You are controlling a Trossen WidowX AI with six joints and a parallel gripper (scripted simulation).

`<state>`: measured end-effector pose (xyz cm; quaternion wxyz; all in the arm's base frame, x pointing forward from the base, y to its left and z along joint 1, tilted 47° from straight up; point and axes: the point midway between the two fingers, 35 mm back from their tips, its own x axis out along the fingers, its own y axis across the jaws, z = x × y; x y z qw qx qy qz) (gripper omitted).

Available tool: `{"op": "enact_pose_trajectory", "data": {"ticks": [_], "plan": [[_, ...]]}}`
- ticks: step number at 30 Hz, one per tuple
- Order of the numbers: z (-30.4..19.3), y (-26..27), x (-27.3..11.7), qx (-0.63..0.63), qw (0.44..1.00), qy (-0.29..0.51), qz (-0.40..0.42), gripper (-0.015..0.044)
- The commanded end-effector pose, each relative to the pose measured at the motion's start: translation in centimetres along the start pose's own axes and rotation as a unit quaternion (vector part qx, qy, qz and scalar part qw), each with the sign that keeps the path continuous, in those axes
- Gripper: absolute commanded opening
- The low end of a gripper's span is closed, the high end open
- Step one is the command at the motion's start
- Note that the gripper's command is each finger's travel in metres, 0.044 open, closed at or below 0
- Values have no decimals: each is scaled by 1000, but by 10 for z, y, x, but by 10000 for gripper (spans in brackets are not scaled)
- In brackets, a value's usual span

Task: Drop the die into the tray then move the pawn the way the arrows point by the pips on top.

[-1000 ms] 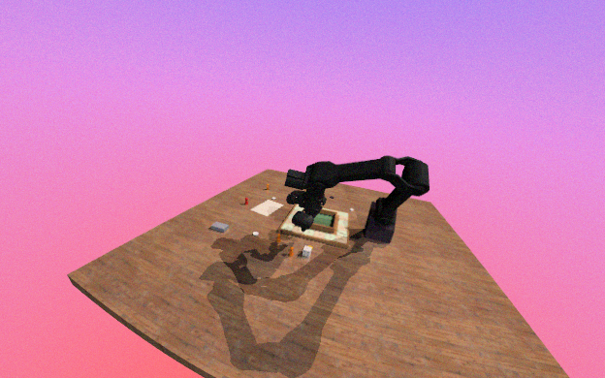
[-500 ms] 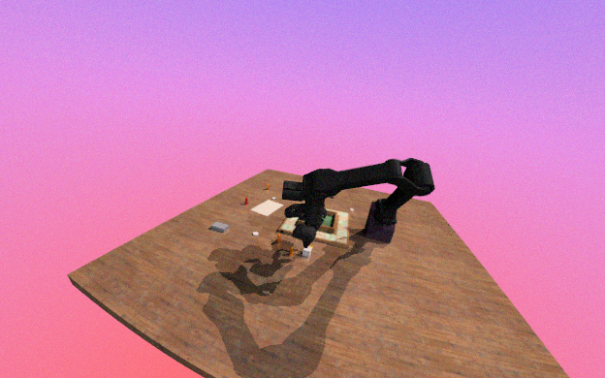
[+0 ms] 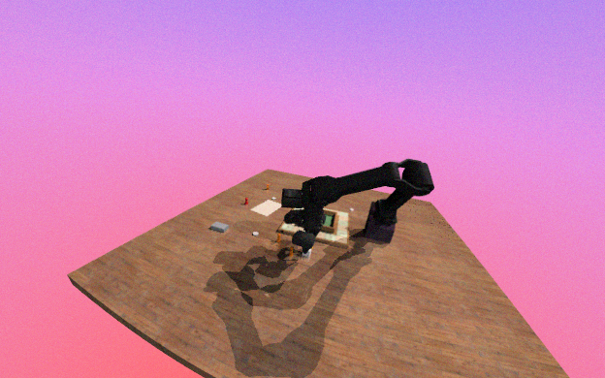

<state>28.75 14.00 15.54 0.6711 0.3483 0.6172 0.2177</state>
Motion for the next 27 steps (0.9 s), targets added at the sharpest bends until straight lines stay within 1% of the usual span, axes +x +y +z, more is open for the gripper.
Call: {"op": "enact_pose_trajectory", "data": {"ticks": [1,9,14,23,26,27], "plan": [[0,-3,9,5,1000,4,-3,275],[-1,-3,19,5,1000,4,-2,275],[-1,-3,19,5,1000,4,-2,144],[-1,-3,19,5,1000,4,-2,84],[3,-4,16,3,1000,-5,-5,5],[7,-5,11,1,1000,-16,-8,0]]}}
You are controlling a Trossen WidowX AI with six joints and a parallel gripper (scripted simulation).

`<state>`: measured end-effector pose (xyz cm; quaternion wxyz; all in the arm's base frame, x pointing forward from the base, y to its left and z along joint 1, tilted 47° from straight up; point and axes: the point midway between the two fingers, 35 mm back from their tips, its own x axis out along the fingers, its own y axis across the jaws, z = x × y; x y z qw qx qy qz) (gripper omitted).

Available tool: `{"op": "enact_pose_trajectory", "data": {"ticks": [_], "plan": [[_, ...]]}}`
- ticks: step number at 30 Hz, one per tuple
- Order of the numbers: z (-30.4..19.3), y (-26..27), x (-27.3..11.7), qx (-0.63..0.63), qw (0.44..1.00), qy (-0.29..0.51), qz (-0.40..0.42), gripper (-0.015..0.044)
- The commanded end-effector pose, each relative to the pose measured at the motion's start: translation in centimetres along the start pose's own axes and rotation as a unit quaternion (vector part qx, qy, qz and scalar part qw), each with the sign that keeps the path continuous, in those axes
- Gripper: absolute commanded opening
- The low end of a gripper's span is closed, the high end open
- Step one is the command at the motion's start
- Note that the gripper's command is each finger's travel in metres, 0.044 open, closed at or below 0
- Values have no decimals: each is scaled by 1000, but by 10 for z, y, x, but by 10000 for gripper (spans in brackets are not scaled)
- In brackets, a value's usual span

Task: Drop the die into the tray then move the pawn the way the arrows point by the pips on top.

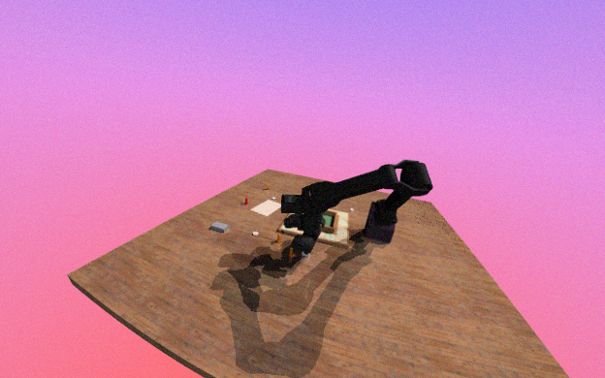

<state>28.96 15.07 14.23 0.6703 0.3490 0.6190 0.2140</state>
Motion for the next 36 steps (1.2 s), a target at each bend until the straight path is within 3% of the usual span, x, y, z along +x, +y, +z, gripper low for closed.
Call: {"op": "enact_pose_trajectory", "data": {"ticks": [1,24,29,36], "plan": [[12,-5,-12,-5,1000,-29,-10,0],[-5,-5,-116,3,1000,4,-4,0],[-4,-8,-118,14,1000,4,-4,0],[13,-43,-112,132,991,1,-11,0]]}}
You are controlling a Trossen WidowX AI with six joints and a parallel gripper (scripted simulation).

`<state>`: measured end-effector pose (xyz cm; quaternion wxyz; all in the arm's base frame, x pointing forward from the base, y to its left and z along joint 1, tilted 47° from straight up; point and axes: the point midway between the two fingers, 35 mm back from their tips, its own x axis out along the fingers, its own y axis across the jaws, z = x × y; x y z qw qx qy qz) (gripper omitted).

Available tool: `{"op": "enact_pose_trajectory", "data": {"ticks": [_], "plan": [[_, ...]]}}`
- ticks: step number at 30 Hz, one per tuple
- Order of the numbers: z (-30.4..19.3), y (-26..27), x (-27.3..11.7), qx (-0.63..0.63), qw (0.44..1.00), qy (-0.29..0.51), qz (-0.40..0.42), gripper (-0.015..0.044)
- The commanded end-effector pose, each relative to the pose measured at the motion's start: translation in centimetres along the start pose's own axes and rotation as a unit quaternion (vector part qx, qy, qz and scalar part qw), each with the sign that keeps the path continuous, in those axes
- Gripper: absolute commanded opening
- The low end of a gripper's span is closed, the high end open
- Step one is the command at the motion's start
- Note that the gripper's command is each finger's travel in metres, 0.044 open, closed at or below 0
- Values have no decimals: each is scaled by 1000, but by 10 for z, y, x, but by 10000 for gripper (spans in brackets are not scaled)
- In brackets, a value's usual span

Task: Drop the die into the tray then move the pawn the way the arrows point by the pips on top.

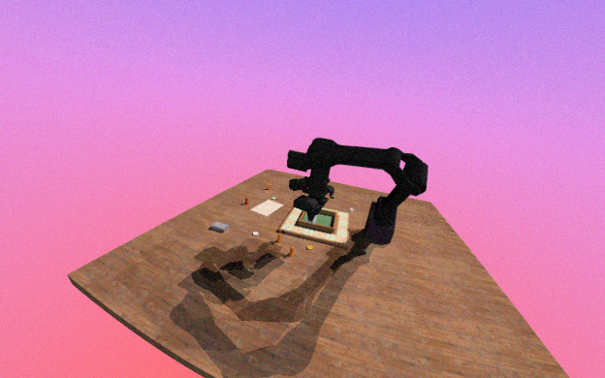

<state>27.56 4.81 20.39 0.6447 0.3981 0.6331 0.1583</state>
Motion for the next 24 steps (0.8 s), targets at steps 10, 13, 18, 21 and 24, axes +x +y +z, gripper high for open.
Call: {"op": "enact_pose_trajectory", "data": {"ticks": [10,13,18,21,24], "plan": [[27,-57,11,182,983,2,-25,0],[31,-68,13,218,976,1,-27,0],[40,-94,18,299,954,-1,-26,0],[44,-109,21,347,938,-2,-25,0],[46,-123,23,386,922,-3,-26,0]]}}
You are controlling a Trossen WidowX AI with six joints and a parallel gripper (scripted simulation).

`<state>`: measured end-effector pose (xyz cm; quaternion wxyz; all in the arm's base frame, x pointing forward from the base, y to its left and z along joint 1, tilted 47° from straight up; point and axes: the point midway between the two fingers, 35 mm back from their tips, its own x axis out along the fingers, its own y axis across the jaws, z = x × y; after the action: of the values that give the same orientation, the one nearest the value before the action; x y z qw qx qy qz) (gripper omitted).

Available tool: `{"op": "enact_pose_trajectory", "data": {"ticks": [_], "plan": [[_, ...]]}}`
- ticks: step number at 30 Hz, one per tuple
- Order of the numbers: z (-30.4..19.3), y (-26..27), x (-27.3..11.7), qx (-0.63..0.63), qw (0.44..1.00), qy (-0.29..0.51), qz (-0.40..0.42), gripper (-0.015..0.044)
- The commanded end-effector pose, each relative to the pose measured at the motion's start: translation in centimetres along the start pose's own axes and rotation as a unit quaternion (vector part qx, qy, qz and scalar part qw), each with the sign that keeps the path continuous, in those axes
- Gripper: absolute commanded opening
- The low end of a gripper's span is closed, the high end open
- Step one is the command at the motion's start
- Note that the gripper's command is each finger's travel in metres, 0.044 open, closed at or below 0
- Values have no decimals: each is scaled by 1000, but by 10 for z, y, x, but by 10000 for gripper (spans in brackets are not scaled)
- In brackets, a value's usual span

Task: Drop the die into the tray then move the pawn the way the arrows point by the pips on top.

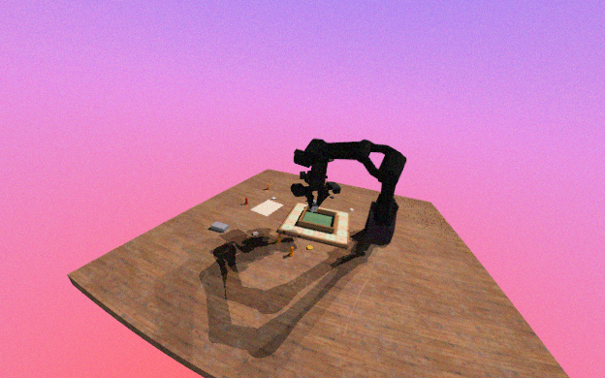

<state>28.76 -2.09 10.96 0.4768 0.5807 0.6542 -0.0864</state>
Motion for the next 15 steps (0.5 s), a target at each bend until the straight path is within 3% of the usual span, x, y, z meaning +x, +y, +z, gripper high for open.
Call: {"op": "enact_pose_trajectory", "data": {"ticks": [1,15], "plan": [[15,-13,7,60,998,4,-4,0],[58,-61,24,285,958,19,5,0]]}}
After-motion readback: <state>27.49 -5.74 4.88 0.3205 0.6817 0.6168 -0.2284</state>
